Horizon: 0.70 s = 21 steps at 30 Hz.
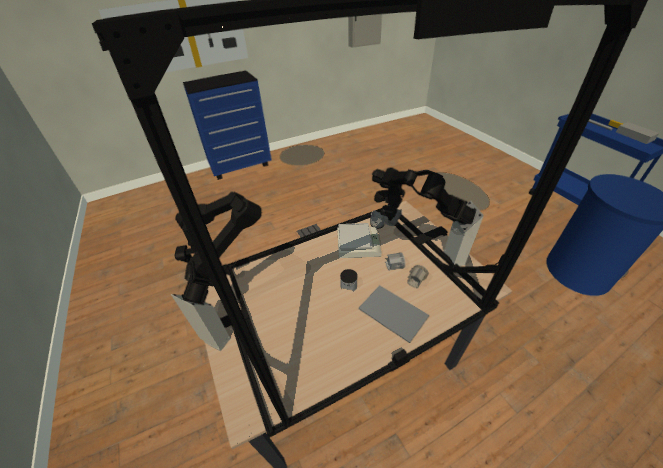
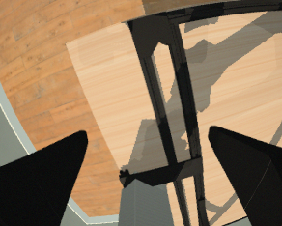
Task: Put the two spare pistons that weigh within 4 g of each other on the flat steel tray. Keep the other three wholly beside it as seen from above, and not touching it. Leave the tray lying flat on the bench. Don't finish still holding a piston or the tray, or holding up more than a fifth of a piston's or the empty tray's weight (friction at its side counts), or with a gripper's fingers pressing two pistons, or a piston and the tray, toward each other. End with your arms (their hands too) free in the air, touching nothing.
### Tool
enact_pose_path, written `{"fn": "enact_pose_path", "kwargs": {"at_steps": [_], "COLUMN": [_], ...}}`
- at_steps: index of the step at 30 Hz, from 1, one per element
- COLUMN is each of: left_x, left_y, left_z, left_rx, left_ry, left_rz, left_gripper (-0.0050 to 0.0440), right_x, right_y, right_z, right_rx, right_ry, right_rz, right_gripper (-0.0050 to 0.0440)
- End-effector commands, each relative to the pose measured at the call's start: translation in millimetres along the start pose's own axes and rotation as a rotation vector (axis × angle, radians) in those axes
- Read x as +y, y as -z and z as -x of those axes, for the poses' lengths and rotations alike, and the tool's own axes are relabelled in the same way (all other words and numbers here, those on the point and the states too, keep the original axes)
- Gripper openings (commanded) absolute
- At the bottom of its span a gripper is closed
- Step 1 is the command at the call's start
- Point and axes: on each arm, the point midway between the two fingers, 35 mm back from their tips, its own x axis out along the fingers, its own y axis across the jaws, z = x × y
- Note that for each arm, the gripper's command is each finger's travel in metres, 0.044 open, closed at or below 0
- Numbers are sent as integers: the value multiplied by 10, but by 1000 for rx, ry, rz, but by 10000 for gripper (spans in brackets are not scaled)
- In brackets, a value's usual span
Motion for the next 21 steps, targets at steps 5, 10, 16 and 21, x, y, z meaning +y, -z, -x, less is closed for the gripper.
{"fn": "enact_pose_path", "kwargs": {"at_steps": [5, 10, 16, 21], "left_x": [-3, -3, -3, -3], "left_y": [0, 0, 0, 0], "left_z": [0, 0, 0, 0], "left_rx": [-1, -1, -1, -1], "left_ry": [2, 2, 2, 2], "left_rz": [0, 0, 0, 0], "left_gripper": [440, 440, 440, 440], "right_x": [-159, -159, -159, -159], "right_y": [-142, -142, -142, -142], "right_z": [9, 9, 9, 9], "right_rx": [0, 33, 66, 93], "right_ry": [-2, 16, 33, 47], "right_rz": [22, 150, 278, 380], "right_gripper": [158, 158, 158, 158]}}
